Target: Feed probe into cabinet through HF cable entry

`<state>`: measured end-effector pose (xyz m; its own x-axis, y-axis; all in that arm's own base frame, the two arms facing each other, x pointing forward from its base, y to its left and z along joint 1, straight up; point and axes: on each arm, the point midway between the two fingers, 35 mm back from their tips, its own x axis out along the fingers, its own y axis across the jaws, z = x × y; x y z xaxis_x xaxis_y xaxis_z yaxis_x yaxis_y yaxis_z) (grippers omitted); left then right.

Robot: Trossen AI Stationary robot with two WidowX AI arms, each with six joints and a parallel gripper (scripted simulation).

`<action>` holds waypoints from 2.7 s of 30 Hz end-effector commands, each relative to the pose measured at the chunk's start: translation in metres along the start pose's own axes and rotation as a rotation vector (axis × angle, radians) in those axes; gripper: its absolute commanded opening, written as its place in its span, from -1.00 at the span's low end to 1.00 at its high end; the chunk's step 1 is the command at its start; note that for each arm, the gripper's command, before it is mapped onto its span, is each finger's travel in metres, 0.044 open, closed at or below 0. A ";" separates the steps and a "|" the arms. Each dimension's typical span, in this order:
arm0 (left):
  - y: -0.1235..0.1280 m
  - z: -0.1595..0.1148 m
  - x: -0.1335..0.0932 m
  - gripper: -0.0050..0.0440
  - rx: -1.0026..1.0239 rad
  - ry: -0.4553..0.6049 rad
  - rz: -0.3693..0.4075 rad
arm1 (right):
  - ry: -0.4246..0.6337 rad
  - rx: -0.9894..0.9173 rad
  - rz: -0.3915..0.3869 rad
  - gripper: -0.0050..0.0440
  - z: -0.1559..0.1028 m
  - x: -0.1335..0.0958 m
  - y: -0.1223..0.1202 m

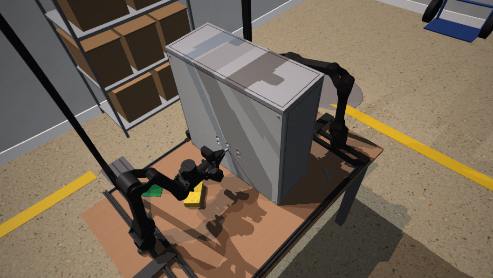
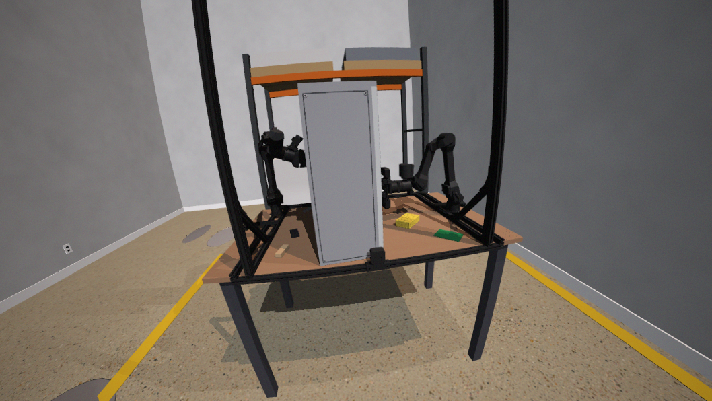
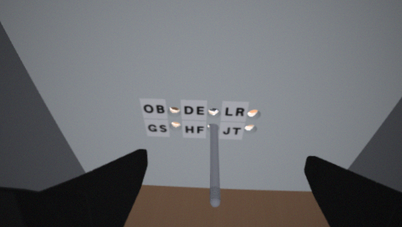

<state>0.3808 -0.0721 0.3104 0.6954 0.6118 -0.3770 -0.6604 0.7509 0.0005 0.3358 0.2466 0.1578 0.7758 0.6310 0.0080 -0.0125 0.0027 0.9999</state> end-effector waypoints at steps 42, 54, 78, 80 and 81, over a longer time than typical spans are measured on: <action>0.001 0.000 0.000 1.00 -0.002 -0.003 0.003 | 0.000 0.000 -0.002 1.00 0.000 -0.003 0.001; 0.001 0.000 0.000 1.00 -0.002 -0.003 0.003 | -0.001 -0.001 -0.012 1.00 0.000 -0.068 0.006; 0.001 0.000 0.000 1.00 -0.002 -0.003 0.003 | -0.006 0.000 -0.009 1.00 0.000 -0.097 0.004; 0.001 0.000 0.000 1.00 -0.002 -0.003 0.003 | -0.006 0.000 -0.009 1.00 0.000 -0.097 0.004; 0.001 0.000 0.000 1.00 -0.002 -0.003 0.003 | -0.006 0.000 -0.009 1.00 0.000 -0.097 0.004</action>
<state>0.3808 -0.0721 0.3105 0.6955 0.6118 -0.3769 -0.6604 0.7509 0.0002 0.2604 0.1856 0.1609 0.7797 0.6262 -0.0009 -0.0053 0.0080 1.0000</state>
